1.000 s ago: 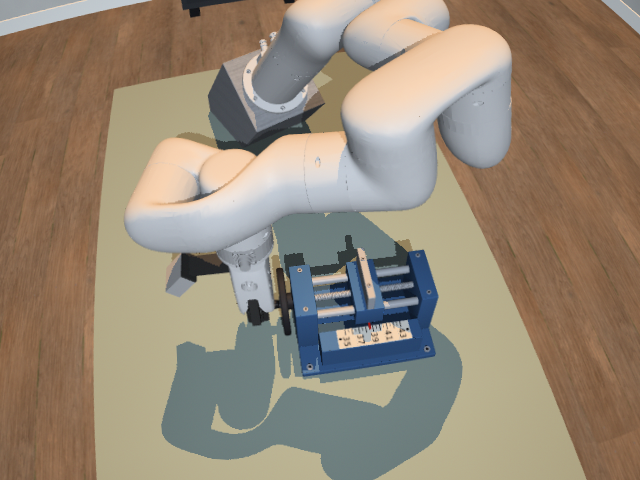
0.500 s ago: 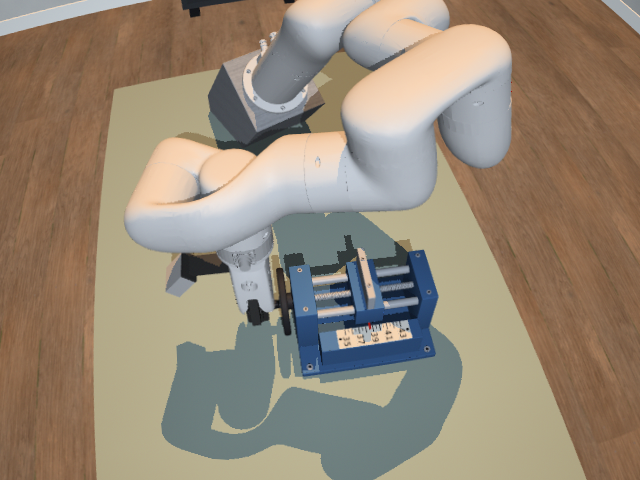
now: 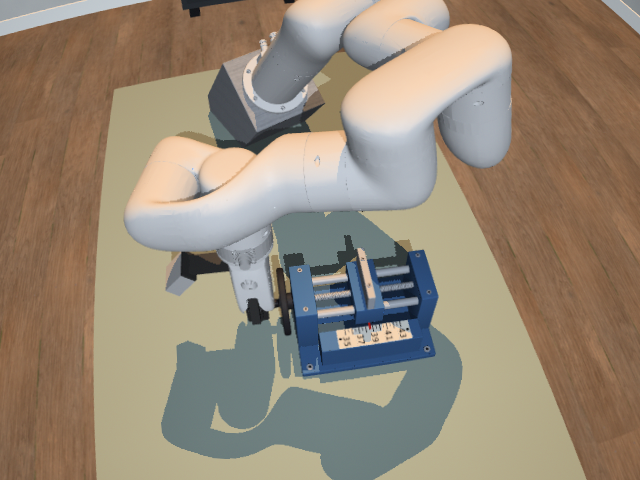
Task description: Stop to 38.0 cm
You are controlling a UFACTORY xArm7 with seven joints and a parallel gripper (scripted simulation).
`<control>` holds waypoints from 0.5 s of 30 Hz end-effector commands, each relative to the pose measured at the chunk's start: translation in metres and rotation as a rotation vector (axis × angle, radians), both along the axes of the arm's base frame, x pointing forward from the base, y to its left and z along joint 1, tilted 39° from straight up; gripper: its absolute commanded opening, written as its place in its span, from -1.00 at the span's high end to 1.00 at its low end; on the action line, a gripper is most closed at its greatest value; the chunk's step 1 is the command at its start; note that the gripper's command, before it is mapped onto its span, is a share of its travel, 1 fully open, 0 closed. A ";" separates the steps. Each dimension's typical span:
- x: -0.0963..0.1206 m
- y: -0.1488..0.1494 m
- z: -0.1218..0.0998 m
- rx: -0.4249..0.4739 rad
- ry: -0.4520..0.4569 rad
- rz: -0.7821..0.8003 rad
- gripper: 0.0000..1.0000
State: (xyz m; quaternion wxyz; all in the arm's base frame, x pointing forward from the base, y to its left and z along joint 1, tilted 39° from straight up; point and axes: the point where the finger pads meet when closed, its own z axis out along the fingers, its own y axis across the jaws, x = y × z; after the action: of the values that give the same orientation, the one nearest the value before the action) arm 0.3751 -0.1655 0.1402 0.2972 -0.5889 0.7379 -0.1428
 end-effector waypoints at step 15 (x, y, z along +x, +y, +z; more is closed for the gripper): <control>-0.007 0.000 0.001 -0.001 -0.001 -0.002 0.88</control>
State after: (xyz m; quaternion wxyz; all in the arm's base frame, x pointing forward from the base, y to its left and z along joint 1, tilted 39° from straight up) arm 0.3706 -0.1649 0.1401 0.2973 -0.5889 0.7379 -0.1429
